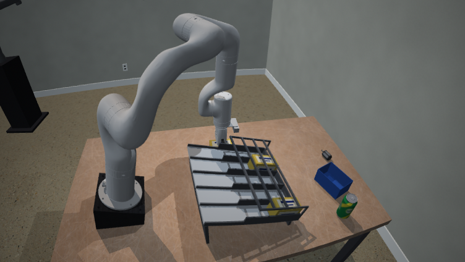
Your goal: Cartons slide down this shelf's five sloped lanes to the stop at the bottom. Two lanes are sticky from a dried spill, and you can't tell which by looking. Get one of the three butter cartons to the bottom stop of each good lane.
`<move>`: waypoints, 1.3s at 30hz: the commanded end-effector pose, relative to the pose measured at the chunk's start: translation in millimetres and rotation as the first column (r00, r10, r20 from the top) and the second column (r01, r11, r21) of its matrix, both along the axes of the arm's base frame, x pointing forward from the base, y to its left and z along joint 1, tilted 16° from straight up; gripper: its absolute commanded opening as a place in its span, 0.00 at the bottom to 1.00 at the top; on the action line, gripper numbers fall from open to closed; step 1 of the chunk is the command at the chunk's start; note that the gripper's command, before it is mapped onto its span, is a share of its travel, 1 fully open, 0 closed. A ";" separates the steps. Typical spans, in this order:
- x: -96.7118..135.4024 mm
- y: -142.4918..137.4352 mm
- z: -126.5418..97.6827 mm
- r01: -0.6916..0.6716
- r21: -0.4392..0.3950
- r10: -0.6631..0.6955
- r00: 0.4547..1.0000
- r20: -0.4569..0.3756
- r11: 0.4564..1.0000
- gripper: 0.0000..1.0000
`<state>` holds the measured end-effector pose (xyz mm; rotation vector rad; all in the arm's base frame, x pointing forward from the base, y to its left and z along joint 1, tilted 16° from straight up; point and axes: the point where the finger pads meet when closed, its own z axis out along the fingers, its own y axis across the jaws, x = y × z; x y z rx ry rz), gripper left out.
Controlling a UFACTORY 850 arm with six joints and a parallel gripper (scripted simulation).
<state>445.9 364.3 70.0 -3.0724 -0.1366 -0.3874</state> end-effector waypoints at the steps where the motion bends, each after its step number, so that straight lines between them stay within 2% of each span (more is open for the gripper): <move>1: 0.8 0.8 0.4 0.000 0.002 0.000 1.000 0.007 1.000 0.90; 7: 0.8 0.8 0.4 0.000 0.002 0.000 1.000 0.007 1.000 0.90; 8: 0.9 0.9 0.7 0.000 0.002 0.000 1.000 0.005 1.000 0.00; 39: 0.9 0.9 0.7 0.000 0.002 0.000 1.000 0.005 1.000 0.00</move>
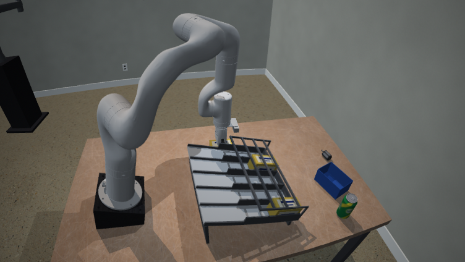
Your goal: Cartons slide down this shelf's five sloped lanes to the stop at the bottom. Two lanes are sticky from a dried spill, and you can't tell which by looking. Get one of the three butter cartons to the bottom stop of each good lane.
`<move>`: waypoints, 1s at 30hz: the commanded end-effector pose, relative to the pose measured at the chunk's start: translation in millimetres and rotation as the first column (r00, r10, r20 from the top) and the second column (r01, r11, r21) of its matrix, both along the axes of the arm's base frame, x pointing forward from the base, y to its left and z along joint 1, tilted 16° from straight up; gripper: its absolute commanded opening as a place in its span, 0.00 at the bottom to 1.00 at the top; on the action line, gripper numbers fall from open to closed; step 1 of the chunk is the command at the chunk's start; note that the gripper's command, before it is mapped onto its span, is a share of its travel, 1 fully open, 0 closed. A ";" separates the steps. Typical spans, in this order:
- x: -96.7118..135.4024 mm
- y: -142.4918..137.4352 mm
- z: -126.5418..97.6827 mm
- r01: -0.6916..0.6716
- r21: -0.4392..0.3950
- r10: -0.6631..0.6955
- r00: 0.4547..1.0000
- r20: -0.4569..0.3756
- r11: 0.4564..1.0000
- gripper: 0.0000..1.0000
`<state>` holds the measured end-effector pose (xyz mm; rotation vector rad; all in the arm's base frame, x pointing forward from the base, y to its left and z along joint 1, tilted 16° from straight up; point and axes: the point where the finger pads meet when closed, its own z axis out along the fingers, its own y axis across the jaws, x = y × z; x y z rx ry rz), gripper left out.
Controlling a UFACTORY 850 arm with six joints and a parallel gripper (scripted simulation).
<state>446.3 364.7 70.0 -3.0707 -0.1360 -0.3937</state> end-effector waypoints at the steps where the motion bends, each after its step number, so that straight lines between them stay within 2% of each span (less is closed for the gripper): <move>1: 0.4 0.5 0.7 0.000 0.001 0.000 1.000 0.001 1.000 0.00; 2: 0.4 0.5 0.7 0.000 0.001 0.000 1.000 0.001 1.000 0.00; 3: -18.1 -2.7 68.1 0.000 0.001 0.000 1.000 0.001 1.000 0.00; 6: -20.0 -3.2 73.9 0.000 0.001 0.000 1.000 0.001 1.000 0.00; 8: -26.2 -4.1 97.2 0.000 0.001 0.000 1.000 0.001 1.000 0.00; 19: -26.2 -4.1 97.2 0.000 0.001 0.000 1.000 0.001 1.000 0.00; 20: -45.3 -7.4 163.5 -0.088 -0.031 0.088 0.996 0.020 0.996 0.00; 23: -47.9 -8.0 170.1 -0.088 -0.031 0.088 0.996 0.020 0.996 0.00; 29: -69.6 -11.3 251.1 -0.088 -0.031 0.088 0.996 0.020 0.996 0.00; 30: -69.8 -11.4 252.2 -0.088 -0.031 0.088 0.996 0.020 0.996 0.00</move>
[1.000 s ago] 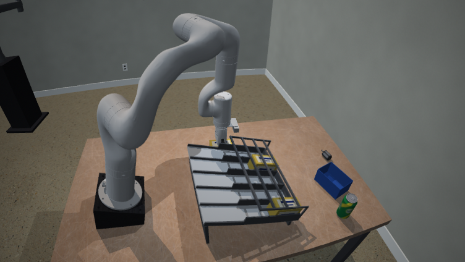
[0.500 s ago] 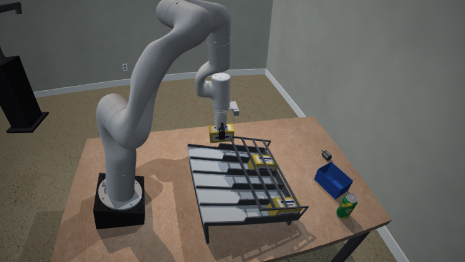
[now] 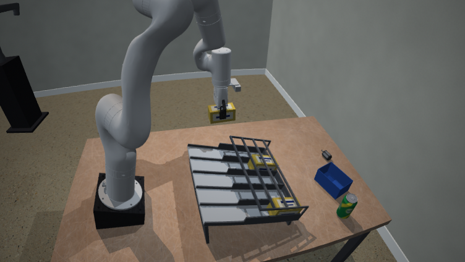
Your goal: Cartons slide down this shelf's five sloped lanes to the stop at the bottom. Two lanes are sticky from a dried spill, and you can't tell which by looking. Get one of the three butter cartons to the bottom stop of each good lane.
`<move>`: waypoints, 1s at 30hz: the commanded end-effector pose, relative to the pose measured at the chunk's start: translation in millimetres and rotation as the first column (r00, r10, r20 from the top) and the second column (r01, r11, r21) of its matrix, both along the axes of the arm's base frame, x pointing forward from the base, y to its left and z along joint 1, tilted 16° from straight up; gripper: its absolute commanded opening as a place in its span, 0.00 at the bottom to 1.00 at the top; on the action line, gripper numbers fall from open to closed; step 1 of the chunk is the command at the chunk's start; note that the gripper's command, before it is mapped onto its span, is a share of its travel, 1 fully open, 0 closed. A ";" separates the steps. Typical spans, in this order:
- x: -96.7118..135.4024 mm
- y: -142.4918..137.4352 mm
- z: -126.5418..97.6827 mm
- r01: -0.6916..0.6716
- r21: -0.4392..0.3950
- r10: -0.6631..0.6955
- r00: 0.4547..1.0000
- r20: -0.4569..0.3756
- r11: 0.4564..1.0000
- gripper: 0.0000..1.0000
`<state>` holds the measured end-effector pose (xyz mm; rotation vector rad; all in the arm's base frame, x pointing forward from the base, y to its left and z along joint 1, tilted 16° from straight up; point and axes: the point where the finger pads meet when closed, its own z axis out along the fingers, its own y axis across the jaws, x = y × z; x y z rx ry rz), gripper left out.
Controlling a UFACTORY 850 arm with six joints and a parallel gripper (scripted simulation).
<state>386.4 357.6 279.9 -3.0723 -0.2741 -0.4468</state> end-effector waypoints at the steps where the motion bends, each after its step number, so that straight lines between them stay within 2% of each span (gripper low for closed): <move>1: -9.8 -4.3 42.3 -0.003 -0.003 0.003 1.000 -0.015 1.000 0.00; 6: -9.8 -4.3 42.3 -0.003 -0.003 0.003 1.000 -0.015 1.000 0.00; 7: -30.9 -69.2 32.2 -0.003 0.003 0.003 1.000 -0.007 1.000 0.00; 10: -33.0 -75.7 31.3 -0.003 0.003 0.003 1.000 -0.007 1.000 0.00; 15: -55.3 -142.1 22.5 -0.003 0.003 0.003 1.000 -0.007 1.000 0.00; 16: -56.9 -147.3 22.3 -0.003 0.003 0.003 1.000 -0.007 1.000 0.00; 23: -56.9 -147.3 22.3 -0.003 0.003 0.003 1.000 -0.007 1.000 0.00; 24: -53.3 -146.5 5.2 0.003 -0.006 -0.003 1.000 -0.004 1.000 0.00; 30: -53.3 -146.5 5.2 0.003 -0.006 -0.003 1.000 -0.004 1.000 0.00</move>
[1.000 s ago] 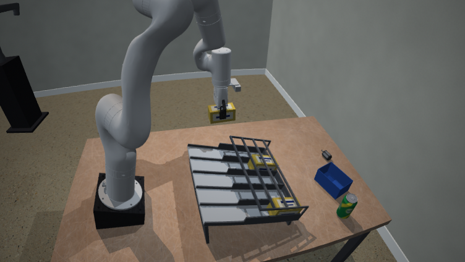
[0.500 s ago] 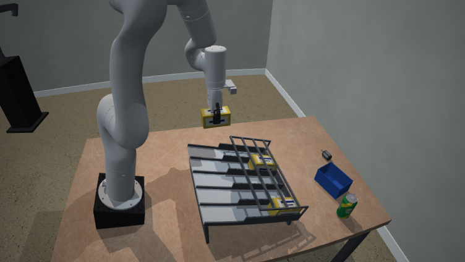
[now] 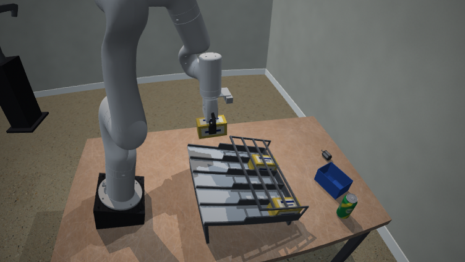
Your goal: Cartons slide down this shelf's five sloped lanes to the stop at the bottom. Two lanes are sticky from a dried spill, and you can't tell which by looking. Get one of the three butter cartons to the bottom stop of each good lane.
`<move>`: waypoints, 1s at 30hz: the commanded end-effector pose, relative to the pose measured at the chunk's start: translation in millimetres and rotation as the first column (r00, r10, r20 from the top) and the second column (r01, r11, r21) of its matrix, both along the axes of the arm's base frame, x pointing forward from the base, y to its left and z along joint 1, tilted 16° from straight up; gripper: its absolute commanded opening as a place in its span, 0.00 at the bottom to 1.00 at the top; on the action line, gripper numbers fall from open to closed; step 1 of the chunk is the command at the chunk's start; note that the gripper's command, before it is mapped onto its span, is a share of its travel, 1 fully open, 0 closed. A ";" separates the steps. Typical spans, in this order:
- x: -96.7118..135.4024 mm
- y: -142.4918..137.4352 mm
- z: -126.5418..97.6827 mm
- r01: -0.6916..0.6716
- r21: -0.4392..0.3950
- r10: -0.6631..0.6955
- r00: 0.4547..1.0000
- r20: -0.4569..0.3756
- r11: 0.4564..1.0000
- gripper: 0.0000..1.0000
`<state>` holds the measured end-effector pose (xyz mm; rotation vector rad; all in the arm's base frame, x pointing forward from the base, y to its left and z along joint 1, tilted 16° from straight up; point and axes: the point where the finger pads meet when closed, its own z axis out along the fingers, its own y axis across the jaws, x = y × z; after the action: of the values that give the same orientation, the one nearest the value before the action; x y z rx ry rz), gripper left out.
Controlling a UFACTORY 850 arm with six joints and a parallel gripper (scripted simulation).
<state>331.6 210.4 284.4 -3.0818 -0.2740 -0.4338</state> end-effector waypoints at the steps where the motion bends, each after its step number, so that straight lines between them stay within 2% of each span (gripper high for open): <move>1: 1.4 0.7 0.6 0.001 0.002 -0.001 1.000 0.004 1.000 0.00; 10: 1.4 0.7 0.6 0.001 0.002 -0.001 1.000 0.004 1.000 0.00; 11: 9.3 2.3 -27.4 0.001 0.002 -0.001 1.000 0.004 1.000 0.00; 27: 9.3 2.3 -27.4 0.001 0.002 -0.001 1.000 0.004 1.000 0.00; 28: 12.2 3.1 -37.0 -0.005 -0.014 0.003 0.995 -0.103 1.000 0.00; 30: 12.2 3.1 -37.0 -0.005 -0.014 0.003 0.995 -0.103 1.000 0.00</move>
<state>340.5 212.2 254.9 -3.0865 -0.2747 -0.4215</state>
